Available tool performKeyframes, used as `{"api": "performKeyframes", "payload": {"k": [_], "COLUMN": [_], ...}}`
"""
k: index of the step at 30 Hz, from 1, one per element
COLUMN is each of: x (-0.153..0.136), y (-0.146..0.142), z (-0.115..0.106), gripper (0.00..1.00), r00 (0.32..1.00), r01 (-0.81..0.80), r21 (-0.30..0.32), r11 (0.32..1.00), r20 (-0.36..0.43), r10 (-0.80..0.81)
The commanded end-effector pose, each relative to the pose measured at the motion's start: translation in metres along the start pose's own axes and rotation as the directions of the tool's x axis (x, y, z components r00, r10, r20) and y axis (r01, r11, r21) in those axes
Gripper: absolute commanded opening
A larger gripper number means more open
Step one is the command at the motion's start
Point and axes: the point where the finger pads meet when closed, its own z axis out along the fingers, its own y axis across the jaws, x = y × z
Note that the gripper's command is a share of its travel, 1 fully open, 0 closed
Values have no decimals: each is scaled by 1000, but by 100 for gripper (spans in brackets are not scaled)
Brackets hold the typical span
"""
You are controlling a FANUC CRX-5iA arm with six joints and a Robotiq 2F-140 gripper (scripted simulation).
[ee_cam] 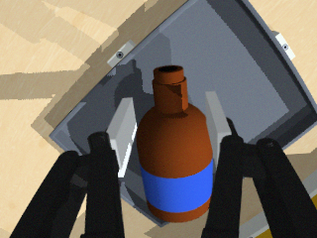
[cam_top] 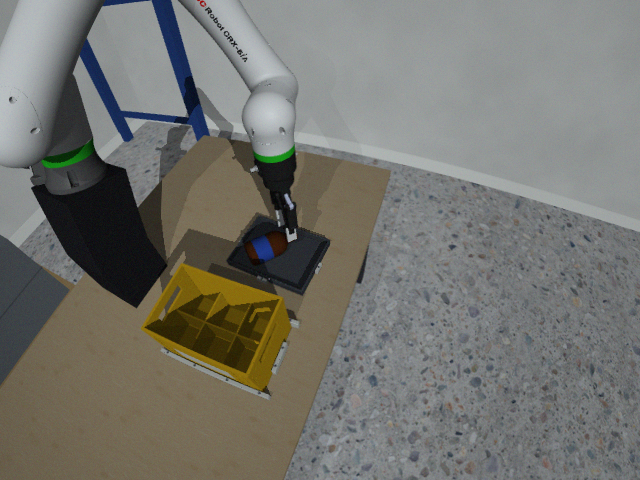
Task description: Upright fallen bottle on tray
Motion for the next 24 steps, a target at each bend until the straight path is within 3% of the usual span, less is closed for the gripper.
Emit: {"api": "performKeyframes", "payload": {"k": [1,24], "x": [0,0], "y": [0,0], "z": [1,21], "gripper": [38,38], "r00": [1000,1000], "r01": [0,0], "r21": [0,0], "r11": [1000,1000], "r20": [0,0], "r10": [0,0]}}
